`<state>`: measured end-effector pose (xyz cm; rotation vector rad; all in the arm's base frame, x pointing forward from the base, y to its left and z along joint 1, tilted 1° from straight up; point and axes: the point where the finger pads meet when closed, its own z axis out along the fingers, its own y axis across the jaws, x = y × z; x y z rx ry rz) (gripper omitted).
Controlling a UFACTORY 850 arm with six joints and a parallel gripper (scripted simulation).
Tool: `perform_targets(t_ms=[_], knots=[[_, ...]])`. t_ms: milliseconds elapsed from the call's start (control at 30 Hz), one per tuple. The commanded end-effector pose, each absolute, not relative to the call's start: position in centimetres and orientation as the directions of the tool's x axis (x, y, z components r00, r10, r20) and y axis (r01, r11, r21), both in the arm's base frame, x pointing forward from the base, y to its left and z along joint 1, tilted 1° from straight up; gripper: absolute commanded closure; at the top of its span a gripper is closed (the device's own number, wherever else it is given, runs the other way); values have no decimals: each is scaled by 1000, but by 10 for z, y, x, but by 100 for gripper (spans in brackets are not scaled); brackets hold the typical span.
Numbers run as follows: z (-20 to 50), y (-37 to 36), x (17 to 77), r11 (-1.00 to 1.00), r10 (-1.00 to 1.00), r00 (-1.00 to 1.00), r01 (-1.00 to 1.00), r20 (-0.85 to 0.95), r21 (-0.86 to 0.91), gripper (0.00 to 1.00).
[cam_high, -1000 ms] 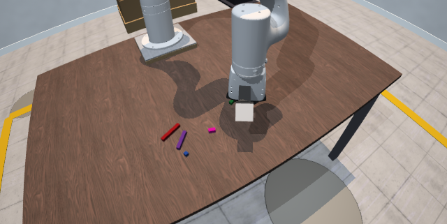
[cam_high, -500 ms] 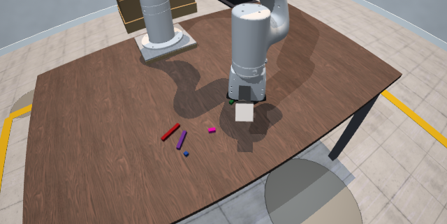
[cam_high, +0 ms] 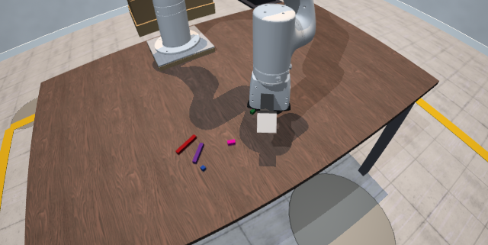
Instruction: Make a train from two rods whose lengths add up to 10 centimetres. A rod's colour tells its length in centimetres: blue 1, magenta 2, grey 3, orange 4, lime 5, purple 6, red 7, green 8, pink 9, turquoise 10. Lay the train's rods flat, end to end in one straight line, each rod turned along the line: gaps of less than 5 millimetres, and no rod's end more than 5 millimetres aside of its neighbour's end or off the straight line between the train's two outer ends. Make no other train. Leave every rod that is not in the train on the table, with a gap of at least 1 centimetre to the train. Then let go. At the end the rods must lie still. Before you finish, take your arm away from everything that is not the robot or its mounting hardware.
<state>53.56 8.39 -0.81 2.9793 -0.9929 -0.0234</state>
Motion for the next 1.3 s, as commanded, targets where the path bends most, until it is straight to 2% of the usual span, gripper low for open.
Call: perform_targets(t_ms=[0,167,200,367,400,533,567,1267], knots=[[-7,84,537,-800,-600,800,-600,-12,4,96],[-7,84,537,-800,-600,800,-600,-12,4,92],[-7,84,537,-800,-600,800,-600,-12,4,88],[-7,84,537,-800,-600,800,-600,-12,4,84],[-7,84,537,-800,-600,800,-600,-12,4,80],[-7,84,537,-800,-600,800,-600,-12,4,80],[-7,84,537,-800,-600,800,-600,-12,4,76],[15,84,537,-800,-600,800,-600,-12,4,76]])
